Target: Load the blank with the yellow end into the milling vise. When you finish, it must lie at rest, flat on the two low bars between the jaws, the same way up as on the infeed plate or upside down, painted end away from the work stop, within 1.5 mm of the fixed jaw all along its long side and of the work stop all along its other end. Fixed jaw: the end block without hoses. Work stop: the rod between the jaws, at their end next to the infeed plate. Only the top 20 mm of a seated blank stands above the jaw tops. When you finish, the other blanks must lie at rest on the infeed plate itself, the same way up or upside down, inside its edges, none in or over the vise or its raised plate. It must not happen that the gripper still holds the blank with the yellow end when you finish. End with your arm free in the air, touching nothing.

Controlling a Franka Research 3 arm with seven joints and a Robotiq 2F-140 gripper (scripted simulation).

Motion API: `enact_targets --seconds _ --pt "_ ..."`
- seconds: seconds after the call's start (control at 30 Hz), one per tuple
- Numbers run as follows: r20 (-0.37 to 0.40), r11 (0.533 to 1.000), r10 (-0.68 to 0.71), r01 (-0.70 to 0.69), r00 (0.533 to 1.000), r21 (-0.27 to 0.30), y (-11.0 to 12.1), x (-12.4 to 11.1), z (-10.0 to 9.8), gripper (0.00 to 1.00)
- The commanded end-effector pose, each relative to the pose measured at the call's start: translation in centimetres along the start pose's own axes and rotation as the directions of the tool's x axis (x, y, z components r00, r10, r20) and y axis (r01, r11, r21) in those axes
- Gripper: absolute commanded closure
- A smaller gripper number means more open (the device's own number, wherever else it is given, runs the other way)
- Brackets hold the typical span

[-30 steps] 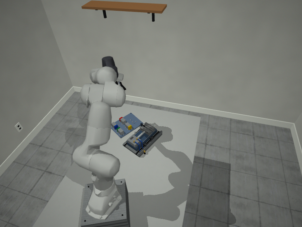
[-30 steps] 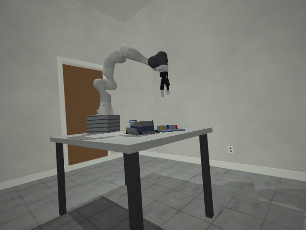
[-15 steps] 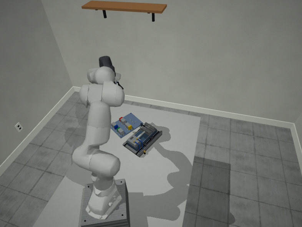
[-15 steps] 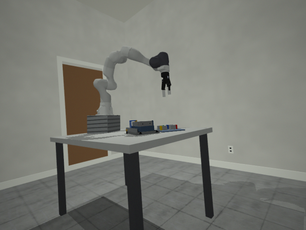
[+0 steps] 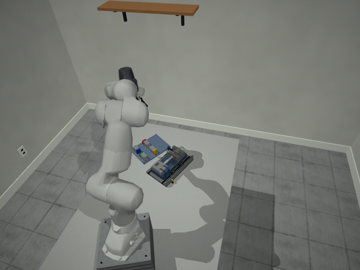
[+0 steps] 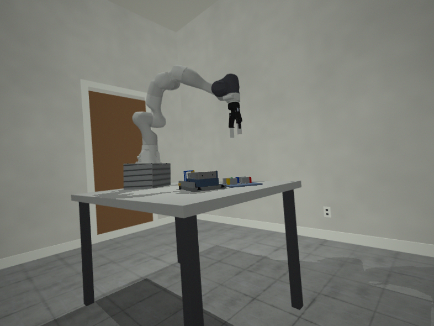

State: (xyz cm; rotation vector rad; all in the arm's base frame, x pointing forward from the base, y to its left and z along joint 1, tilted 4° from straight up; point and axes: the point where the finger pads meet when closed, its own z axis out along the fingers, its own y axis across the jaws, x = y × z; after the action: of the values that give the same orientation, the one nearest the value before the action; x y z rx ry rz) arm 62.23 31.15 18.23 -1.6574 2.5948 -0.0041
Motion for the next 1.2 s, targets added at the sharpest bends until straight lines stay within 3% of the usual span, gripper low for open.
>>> enact_targets --seconds 0.0,1.17 --pt "0.0 1.0 0.001 -0.001 1.0 0.0 -0.06 0.06 -0.02 0.0" --pt "-0.001 1.0 0.005 -0.005 1.0 0.0 -0.23 0.3 0.02 0.0"
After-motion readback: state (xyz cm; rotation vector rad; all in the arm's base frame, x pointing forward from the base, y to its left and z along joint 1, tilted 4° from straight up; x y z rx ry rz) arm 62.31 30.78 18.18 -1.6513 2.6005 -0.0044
